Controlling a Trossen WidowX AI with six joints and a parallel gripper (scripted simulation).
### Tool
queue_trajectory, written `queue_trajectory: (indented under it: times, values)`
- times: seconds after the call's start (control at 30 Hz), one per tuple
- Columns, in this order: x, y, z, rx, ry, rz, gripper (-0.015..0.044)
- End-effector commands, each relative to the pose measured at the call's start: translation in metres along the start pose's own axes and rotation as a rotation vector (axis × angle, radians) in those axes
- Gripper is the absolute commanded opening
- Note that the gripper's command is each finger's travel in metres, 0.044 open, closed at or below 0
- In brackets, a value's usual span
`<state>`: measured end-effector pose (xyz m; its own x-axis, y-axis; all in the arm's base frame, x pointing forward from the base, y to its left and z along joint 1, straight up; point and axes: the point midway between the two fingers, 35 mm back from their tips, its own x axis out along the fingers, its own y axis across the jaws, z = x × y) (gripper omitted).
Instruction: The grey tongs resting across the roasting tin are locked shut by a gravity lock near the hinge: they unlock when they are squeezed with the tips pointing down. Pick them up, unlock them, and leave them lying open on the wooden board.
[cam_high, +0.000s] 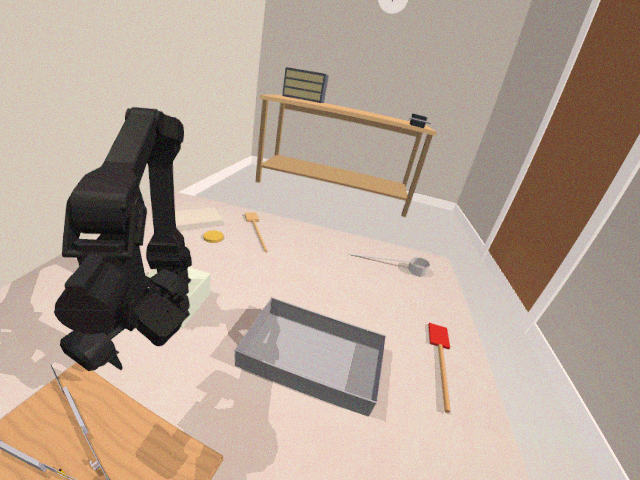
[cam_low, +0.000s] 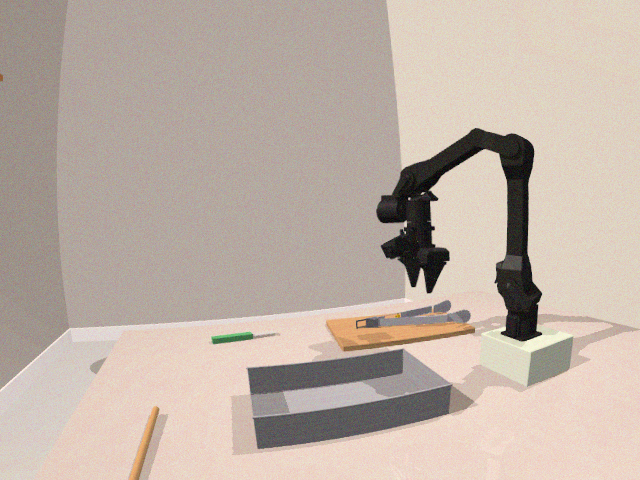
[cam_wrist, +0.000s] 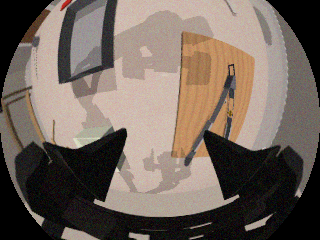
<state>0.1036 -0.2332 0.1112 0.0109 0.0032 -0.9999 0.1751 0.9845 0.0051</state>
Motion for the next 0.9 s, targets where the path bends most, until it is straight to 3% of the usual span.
queue_trajectory:
  times: [0.0,0.87]
  values:
    - [-0.0309,-0.0025,0.0013,-0.002,-0.018,-0.027,0.044]
    - [-0.0388,-0.0018,0.0009,-0.003,-0.02,-0.028,0.044]
